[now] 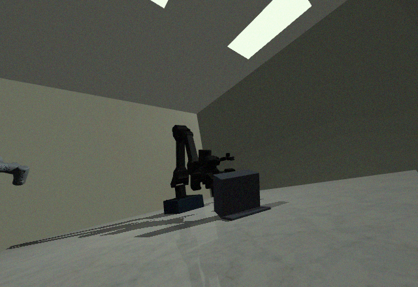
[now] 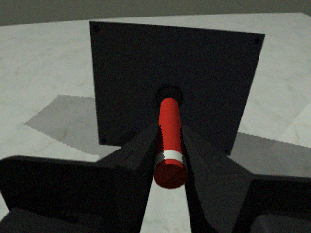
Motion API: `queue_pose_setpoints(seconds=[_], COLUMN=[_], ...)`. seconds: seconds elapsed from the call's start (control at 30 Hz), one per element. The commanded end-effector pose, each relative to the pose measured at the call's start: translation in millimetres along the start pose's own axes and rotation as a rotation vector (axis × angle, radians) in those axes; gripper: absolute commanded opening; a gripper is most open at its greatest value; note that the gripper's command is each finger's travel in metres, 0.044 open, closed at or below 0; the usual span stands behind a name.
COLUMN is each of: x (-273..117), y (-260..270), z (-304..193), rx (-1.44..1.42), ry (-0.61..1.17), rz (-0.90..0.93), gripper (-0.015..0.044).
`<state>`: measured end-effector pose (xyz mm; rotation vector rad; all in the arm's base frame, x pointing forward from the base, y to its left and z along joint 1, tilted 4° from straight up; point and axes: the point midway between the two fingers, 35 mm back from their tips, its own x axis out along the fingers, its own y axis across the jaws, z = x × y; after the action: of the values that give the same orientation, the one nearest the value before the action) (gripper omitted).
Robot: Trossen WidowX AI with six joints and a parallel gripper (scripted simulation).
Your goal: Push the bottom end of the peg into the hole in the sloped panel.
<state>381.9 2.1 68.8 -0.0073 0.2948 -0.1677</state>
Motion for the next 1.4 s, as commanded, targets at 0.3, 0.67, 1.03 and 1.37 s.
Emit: queue_pose_setpoints(seconds=[0.3, 0.67, 1.03, 1.37], x=[0.0, 0.0, 3.6, 8.5], y=[0.0, 0.0, 0.0, 0.4], z=[0.0, 1.7, 3.9, 4.8], rx=[0.0, 0.0, 0.0, 0.0], ry=[0.0, 0.0, -0.001, -0.001], rz=[0.0, 0.0, 0.0, 0.0], gripper=[0.0, 0.0, 0.0, 0.0])
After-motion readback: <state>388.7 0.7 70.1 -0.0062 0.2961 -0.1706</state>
